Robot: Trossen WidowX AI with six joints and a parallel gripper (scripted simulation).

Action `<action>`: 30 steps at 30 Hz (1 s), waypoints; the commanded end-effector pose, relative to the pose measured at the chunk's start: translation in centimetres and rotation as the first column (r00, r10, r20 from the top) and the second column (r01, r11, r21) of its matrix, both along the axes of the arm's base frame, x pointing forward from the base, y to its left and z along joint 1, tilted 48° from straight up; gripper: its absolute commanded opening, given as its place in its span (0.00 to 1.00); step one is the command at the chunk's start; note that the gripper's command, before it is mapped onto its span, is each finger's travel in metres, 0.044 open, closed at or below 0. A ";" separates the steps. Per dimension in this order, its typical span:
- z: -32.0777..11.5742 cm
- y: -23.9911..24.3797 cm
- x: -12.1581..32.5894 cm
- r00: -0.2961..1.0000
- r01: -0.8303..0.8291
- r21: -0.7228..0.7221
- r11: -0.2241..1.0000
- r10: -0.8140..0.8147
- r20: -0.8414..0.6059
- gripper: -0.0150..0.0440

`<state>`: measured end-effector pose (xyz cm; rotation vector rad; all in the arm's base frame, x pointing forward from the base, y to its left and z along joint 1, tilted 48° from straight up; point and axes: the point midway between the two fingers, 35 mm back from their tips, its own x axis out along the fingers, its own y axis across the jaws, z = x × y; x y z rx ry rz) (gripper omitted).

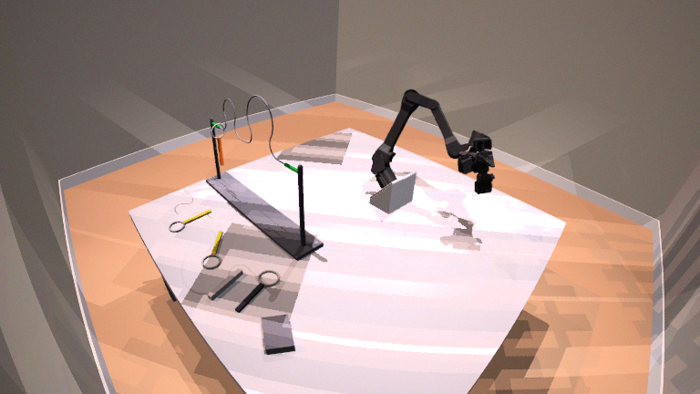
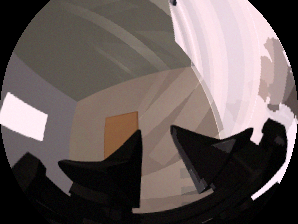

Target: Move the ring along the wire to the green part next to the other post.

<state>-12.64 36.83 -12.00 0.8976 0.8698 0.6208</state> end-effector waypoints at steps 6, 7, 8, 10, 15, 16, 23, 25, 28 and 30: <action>1.3 4.5 3.9 1.000 0.016 -0.105 0.994 -0.013 0.024 0.53; 1.5 5.0 4.4 1.000 0.015 -0.116 0.993 -0.011 0.028 0.53; 1.6 5.4 4.8 0.999 0.013 -0.127 0.992 -0.009 0.032 0.53; 2.1 6.2 5.6 0.999 0.008 -0.145 0.989 -0.002 0.041 0.53; 3.6 8.3 7.5 0.997 -0.013 -0.184 0.983 0.026 0.072 0.53; 4.0 8.7 7.9 0.996 -0.017 -0.191 0.981 0.032 0.078 0.53; 6.5 11.3 11.0 0.989 -0.047 -0.237 0.970 0.079 0.127 0.53; 7.2 12.0 12.0 0.986 -0.056 -0.249 0.967 0.093 0.142 0.53; 8.4 12.9 13.5 0.979 -0.068 -0.266 0.962 0.115 0.166 0.53; 9.3 13.5 14.6 0.975 -0.076 -0.276 0.958 0.130 0.183 0.53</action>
